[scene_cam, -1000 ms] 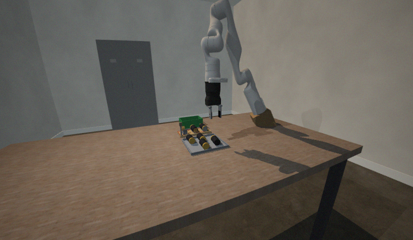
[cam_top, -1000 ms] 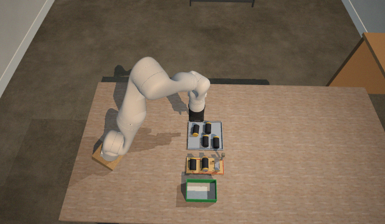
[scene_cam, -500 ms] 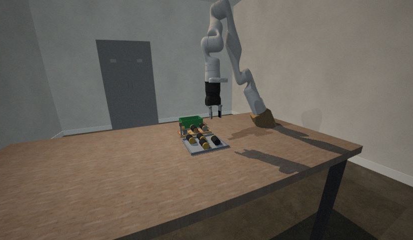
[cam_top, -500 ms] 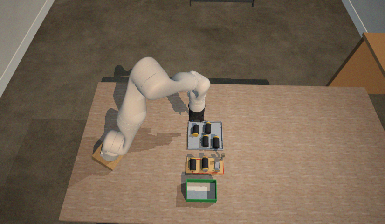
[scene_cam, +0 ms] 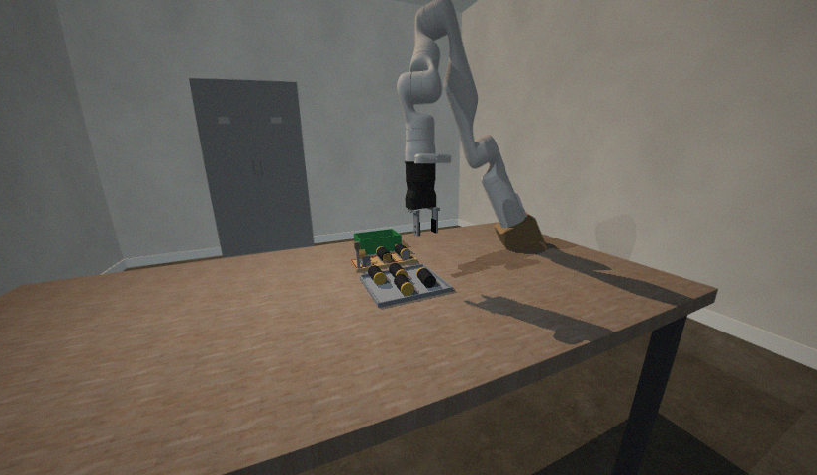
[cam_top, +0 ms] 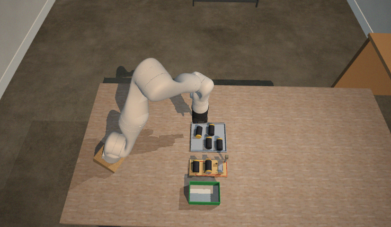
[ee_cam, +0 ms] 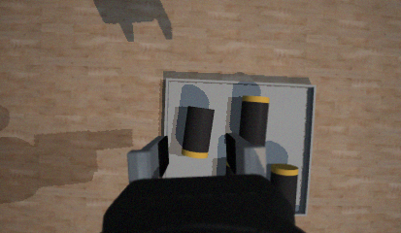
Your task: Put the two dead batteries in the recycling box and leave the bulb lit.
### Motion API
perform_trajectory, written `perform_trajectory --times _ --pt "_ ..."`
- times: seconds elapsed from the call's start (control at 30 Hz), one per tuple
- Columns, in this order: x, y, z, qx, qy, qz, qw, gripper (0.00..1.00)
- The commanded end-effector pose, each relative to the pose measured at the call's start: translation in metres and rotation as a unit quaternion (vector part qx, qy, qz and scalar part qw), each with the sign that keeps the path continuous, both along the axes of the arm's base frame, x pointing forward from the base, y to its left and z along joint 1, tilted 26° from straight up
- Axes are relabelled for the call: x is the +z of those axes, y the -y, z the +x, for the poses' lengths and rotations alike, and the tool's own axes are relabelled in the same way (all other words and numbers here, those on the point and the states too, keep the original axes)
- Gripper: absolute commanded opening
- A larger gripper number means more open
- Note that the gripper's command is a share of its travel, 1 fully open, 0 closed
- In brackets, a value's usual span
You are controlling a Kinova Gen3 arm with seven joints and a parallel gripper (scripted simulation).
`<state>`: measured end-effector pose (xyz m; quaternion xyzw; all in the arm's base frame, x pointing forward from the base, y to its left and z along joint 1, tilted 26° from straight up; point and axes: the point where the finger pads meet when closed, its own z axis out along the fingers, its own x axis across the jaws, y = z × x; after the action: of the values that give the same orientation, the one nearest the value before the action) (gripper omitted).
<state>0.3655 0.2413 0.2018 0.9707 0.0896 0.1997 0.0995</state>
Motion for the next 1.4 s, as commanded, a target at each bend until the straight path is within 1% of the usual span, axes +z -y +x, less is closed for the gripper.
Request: perform_trajectory --times 0.0,0.5,0.9,0.97,1.37 --pt "0.0005 -0.0001 0.0005 0.006 -0.001 -0.002 1.000 0.90" --pt "0.0005 -0.0001 0.0005 0.060 -0.010 -0.026 0.998 0.90" --pt "0.0005 -0.0001 0.0005 0.132 -0.023 -0.059 0.989 0.90" --pt "0.0005 -0.0001 0.0005 0.132 -0.023 -0.059 0.989 0.90" --pt "0.0005 -0.0001 0.0005 0.222 -0.038 -0.099 0.969 0.90"
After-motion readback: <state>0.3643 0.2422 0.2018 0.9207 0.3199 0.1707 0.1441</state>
